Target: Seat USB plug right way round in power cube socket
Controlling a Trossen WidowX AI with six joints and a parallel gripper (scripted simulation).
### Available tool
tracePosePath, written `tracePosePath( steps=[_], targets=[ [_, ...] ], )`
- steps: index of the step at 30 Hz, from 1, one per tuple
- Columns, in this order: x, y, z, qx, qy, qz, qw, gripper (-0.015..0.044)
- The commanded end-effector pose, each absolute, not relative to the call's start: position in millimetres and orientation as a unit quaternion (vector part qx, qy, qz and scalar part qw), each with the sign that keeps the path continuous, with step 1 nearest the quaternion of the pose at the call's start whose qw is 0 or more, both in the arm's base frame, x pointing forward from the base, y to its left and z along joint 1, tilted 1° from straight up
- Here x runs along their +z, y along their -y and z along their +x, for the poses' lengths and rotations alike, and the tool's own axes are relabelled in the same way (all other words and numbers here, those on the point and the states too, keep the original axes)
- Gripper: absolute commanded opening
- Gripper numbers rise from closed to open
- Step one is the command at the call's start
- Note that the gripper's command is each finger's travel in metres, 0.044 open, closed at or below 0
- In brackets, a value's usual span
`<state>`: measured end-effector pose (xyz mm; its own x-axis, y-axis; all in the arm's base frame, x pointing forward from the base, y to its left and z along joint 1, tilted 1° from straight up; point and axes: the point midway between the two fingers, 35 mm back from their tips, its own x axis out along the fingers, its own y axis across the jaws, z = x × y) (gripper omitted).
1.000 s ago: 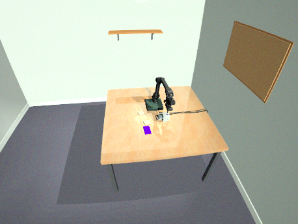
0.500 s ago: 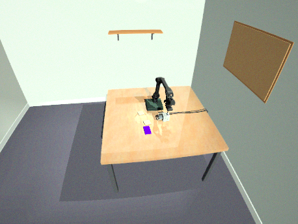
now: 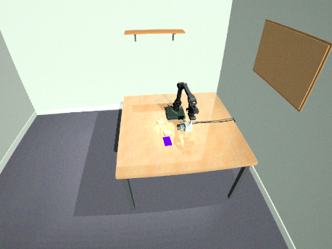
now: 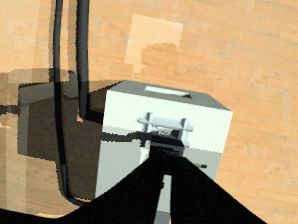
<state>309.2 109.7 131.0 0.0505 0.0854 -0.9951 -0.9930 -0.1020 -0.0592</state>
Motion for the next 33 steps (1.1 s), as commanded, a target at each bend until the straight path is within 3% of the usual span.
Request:
tracePosePath(
  steps=[1,33],
  targets=[
    [130.3,-110.7,309.2,0.533,-0.438,-0.515,0.509,0.0],
    [126.4,-110.8,309.4,0.533,-0.438,-0.515,0.509,0.0]
  ],
)
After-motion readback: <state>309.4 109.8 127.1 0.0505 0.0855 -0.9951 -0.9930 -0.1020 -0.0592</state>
